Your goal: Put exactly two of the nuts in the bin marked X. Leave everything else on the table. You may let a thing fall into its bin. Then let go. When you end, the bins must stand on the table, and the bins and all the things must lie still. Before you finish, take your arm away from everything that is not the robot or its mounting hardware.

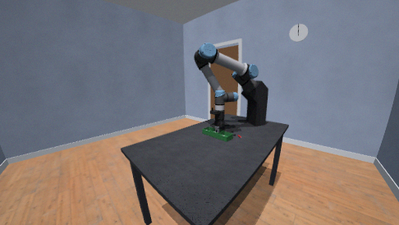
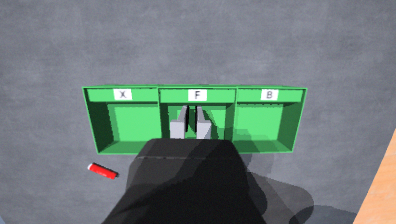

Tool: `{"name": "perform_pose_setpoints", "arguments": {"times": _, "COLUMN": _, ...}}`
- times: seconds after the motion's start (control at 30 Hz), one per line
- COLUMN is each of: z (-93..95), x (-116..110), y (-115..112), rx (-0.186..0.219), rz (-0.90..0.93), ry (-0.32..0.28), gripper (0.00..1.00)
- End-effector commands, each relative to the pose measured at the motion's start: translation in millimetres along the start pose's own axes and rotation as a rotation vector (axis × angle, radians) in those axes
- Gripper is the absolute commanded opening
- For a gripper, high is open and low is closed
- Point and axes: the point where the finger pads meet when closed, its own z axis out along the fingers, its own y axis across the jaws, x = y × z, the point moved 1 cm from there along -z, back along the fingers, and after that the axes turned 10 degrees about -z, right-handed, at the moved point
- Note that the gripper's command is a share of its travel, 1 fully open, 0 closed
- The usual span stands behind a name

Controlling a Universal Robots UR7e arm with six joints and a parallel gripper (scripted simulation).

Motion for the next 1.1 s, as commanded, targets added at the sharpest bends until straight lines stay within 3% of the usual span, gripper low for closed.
{"name": "perform_pose_setpoints", "arguments": {"times": 0.0, "z": -8.6, "x": 0, "y": -2, "rx": 0.002, "rz": -0.002, "ry": 0.001, "gripper": 0.31}}
{"name": "perform_pose_setpoints", "arguments": {"times": 0.63, "z": -28.5, "x": 0, "y": -2, "rx": 0.001, "rz": -0.001, "ry": 0.001, "gripper": 0.31}}
{"name": "perform_pose_setpoints", "arguments": {"times": 0.9, "z": -59.8, "x": 0, "y": -2, "rx": 0.001, "rz": -0.001, "ry": 0.001, "gripper": 0.31}}
{"name": "perform_pose_setpoints", "arguments": {"times": 1.07, "z": -59.8, "x": 0, "y": -2, "rx": 0.001, "rz": -0.001, "ry": 0.001, "gripper": 0.31}}
